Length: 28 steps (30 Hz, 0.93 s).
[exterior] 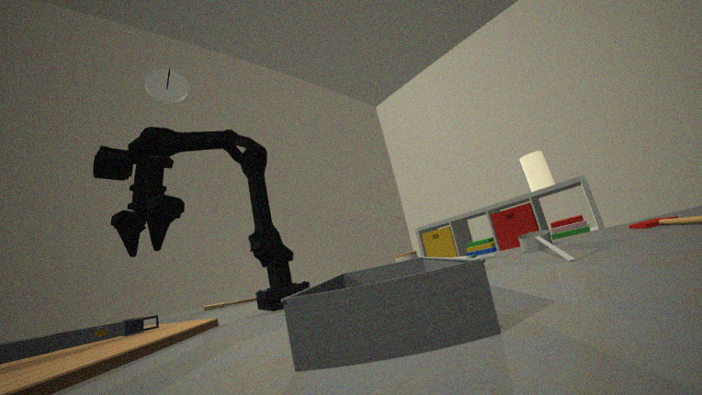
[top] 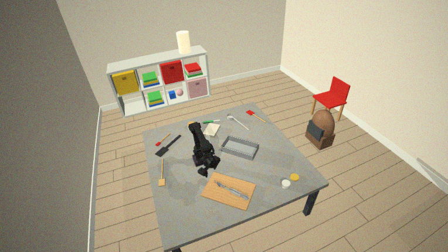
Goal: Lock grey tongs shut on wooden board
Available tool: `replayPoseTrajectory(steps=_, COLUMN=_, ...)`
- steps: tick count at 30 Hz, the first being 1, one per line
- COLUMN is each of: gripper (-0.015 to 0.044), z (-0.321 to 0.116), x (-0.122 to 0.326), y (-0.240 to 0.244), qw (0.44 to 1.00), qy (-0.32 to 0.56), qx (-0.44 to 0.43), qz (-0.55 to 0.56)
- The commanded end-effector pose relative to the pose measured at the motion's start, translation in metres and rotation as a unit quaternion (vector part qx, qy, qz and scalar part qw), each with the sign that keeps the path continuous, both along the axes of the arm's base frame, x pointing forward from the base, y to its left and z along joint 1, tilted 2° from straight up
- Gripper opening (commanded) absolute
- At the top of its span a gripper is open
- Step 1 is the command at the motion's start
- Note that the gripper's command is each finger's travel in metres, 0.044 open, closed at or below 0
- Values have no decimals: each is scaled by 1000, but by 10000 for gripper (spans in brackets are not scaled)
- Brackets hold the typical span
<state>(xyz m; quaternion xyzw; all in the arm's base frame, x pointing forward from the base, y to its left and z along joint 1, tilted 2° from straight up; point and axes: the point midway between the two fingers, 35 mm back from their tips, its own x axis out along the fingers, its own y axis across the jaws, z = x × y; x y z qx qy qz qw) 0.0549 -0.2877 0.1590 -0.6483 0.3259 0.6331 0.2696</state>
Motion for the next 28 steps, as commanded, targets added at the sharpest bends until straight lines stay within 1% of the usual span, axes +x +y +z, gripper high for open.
replayPoseTrajectory(steps=1, gripper=440, z=0, x=-8, y=14, qw=1000, qy=3, qx=15, qz=6)
replayPoseTrajectory(steps=7, gripper=440, z=5, x=-7, y=14, qw=1000, qy=3, qx=14, qz=6)
replayPoseTrajectory(steps=12, gripper=440, z=41, x=-5, y=16, qw=1000, qy=2, qx=9, qz=5)
replayPoseTrajectory(steps=14, gripper=440, z=48, x=-5, y=17, qw=1000, qy=2, qx=8, qz=4)
replayPoseTrajectory(steps=28, gripper=440, z=48, x=-5, y=17, qw=1000, qy=2, qx=8, qz=4)
